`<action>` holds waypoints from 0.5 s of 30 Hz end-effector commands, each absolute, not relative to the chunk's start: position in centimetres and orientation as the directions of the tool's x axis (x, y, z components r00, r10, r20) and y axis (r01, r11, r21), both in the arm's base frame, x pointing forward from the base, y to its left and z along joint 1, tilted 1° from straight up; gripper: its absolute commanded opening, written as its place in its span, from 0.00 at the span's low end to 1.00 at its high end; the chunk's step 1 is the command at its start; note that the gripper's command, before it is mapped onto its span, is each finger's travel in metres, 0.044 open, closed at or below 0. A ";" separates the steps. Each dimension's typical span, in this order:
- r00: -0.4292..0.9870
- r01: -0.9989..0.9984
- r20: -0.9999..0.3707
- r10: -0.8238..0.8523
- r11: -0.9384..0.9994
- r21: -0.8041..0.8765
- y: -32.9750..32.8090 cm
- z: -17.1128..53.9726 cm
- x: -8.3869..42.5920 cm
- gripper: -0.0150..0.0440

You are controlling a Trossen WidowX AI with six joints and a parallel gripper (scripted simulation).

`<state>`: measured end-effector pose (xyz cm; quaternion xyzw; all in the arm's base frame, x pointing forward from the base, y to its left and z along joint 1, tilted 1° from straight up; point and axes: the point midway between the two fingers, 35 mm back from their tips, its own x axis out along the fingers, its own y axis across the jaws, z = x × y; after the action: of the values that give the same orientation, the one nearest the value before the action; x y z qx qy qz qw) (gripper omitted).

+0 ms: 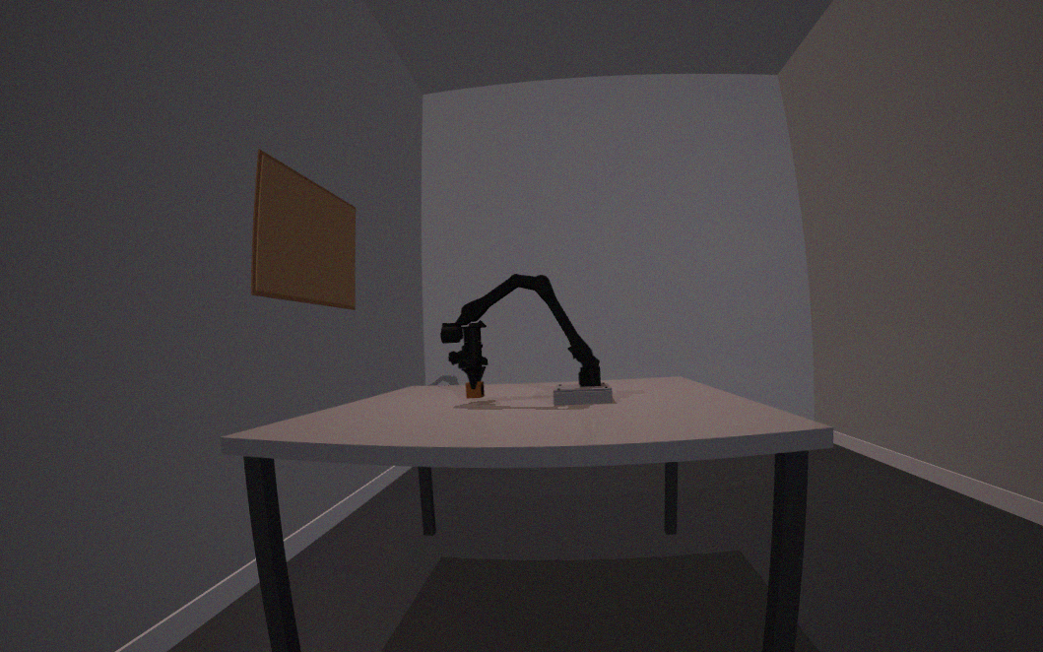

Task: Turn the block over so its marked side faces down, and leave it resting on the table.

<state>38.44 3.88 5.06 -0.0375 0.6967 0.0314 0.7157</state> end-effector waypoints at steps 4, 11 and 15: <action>0.059 -0.094 -0.998 -0.004 0.995 -0.009 3.9 6.1 38.6 0.25; 0.159 -0.095 -0.987 0.006 0.995 -0.009 3.9 5.7 38.8 0.25; 0.216 -0.095 -0.976 0.011 0.995 -0.009 4.0 5.5 38.9 0.25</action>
<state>38.82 3.95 5.51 -0.0344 0.6426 0.0342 0.7647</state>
